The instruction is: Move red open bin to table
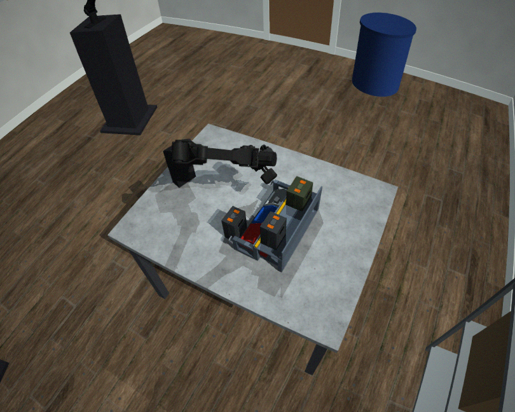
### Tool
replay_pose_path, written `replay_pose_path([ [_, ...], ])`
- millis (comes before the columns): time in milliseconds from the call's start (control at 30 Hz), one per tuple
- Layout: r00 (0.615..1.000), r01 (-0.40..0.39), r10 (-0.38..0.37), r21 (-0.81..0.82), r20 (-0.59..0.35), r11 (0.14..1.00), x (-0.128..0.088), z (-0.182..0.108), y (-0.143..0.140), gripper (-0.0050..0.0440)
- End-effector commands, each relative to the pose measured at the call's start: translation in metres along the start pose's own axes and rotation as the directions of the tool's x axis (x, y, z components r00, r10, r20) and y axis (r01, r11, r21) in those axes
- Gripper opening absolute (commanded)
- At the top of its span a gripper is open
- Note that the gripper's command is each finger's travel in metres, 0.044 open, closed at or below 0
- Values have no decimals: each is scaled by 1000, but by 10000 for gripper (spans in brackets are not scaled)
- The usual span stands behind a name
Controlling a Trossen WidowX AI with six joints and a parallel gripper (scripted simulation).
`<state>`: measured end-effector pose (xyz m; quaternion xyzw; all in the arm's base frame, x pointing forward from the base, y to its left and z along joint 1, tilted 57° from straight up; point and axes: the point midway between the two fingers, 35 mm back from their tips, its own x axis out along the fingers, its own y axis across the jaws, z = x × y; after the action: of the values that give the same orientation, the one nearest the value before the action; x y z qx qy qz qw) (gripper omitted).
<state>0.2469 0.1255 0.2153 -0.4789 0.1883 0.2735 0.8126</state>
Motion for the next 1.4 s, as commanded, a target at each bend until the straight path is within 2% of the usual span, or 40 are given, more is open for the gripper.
replay_pose_path([
  [0, 1000, 14, -14, 28, 15, 1000, -2, 1, -4, 440],
  [233, 1000, 14, -14, 28, 15, 1000, -2, 1, -4, 440],
  [400, 994, 93, -104, 205, 41, 974, 1, -2, -30, 440],
  [800, 994, 93, -104, 205, 41, 974, 1, -2, -30, 440],
  [967, 978, 164, -199, 369, 60, 915, 0, -8, -56, 440],
  [1367, 978, 164, -199, 369, 60, 915, 0, -8, -56, 440],
])
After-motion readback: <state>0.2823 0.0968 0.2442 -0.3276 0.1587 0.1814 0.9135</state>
